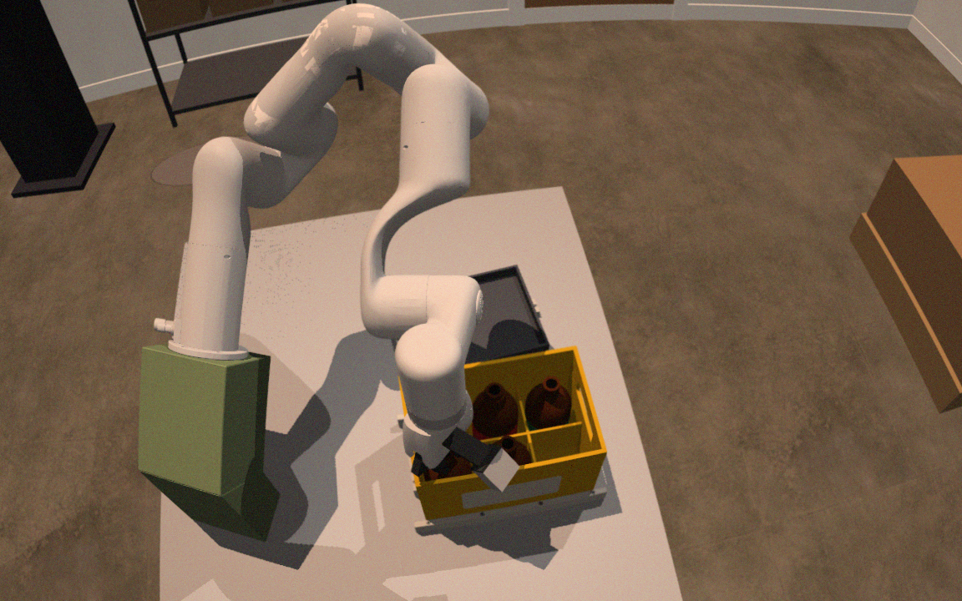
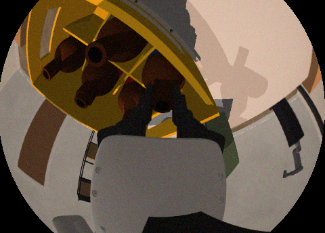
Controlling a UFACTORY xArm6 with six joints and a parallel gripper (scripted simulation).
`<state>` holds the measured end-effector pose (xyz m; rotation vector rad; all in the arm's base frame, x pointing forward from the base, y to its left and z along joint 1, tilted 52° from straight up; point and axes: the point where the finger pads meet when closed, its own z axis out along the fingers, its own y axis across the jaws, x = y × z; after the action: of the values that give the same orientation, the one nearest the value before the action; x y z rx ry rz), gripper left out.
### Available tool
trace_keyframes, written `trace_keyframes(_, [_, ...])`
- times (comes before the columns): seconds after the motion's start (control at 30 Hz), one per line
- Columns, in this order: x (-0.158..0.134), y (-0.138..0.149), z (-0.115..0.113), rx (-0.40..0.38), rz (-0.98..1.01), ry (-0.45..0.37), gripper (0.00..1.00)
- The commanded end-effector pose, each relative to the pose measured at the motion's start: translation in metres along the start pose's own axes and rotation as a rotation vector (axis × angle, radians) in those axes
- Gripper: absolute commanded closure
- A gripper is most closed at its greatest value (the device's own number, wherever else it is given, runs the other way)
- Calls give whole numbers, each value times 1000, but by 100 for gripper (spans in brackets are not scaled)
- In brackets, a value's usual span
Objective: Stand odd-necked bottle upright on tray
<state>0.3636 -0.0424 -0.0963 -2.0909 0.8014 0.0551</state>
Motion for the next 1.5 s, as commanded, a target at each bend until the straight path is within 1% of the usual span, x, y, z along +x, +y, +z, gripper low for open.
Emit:
trace_keyframes(0.0, [1, 0, -1, 0, -1, 3, 100])
trace_keyframes(0.5, [1, 0, -1, 0, -1, 3, 100])
trace_keyframes(0.53, [1, 0, -1, 0, -1, 3, 35])
trace_keyframes(1.47, [1, 0, -1, 0, -1, 3, 35])
